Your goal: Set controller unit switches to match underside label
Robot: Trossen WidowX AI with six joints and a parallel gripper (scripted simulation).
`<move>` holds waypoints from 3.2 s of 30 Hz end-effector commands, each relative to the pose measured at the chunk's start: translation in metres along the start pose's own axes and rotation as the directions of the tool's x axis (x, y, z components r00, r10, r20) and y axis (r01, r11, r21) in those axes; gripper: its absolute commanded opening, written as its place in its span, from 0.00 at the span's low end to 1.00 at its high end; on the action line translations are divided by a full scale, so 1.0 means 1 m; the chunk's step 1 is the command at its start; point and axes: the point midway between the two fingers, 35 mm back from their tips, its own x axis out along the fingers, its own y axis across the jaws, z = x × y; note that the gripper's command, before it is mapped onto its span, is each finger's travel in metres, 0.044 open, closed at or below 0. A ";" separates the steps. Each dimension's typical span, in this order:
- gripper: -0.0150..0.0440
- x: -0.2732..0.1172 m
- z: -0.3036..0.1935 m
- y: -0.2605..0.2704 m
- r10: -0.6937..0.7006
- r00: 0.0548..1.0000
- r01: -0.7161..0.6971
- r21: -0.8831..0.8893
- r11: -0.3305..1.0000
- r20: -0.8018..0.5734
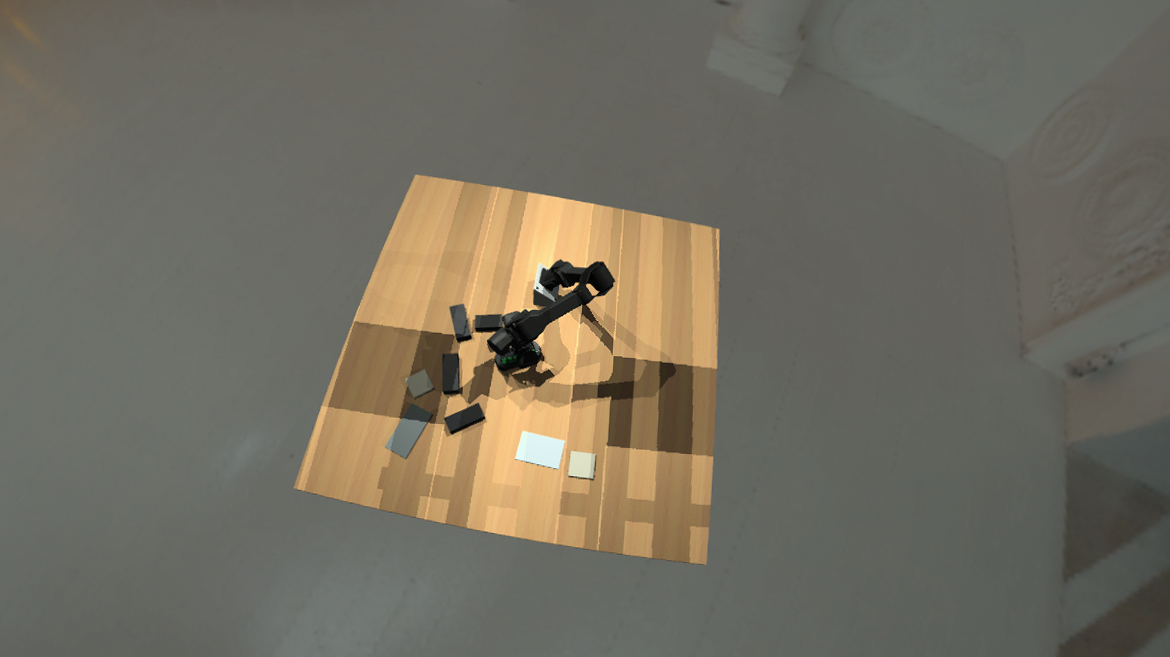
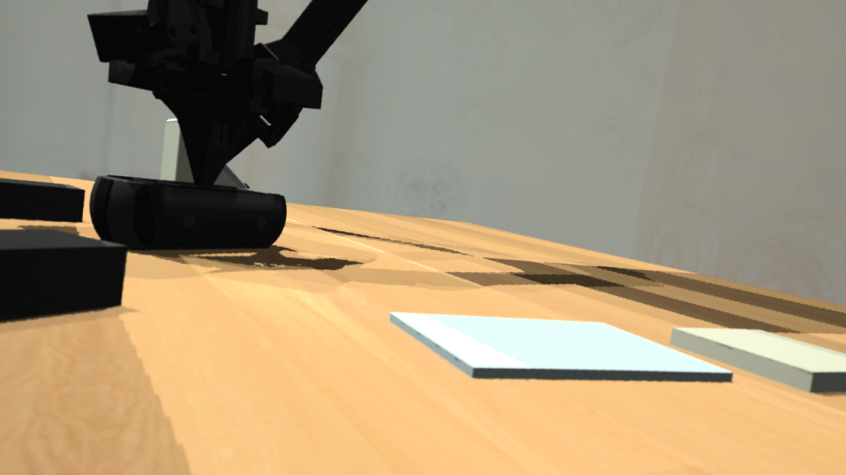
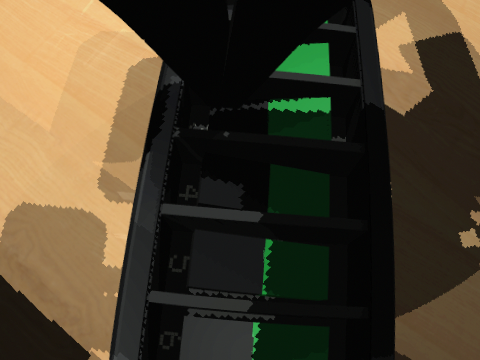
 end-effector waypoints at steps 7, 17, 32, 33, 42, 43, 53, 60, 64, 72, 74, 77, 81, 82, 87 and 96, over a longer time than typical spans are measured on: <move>0.25 -0.036 0.007 0.001 0.008 1.000 -0.008 -0.004 1.000 0.018; 0.25 -0.030 0.022 0.000 0.009 1.000 -0.008 -0.004 1.000 0.019; 0.25 -0.006 0.023 0.001 0.009 1.000 -0.009 -0.003 1.000 0.019; 0.25 -0.004 0.022 0.001 0.009 1.000 -0.009 -0.003 1.000 0.019; 0.25 0.008 0.022 0.001 0.010 1.000 -0.010 -0.003 1.000 0.018; 0.25 0.008 0.022 0.001 0.010 1.000 -0.010 -0.003 1.000 0.018; 0.25 0.006 0.023 0.000 0.004 1.000 -0.004 -0.006 1.000 0.020; 0.25 -0.037 0.022 0.000 0.008 1.000 -0.008 -0.002 1.000 0.019; 0.25 -0.039 0.014 0.007 0.009 1.000 -0.009 -0.002 1.000 0.019; 0.25 -0.040 0.011 0.011 0.009 1.000 -0.009 0.002 1.000 0.019; 0.25 -0.040 0.011 0.011 0.009 1.000 -0.009 0.002 1.000 0.019; 0.25 -0.040 0.011 0.011 0.009 1.000 -0.009 0.002 1.000 0.019; 0.25 -0.040 0.011 0.011 0.009 1.000 -0.009 0.002 1.000 0.019; 0.25 -0.040 0.011 0.011 0.009 1.000 -0.009 0.002 1.000 0.019; 0.25 -0.040 0.011 0.011 0.009 1.000 -0.009 0.002 1.000 0.019; 0.25 -0.040 0.011 0.011 0.007 1.000 -0.006 -0.002 1.000 0.020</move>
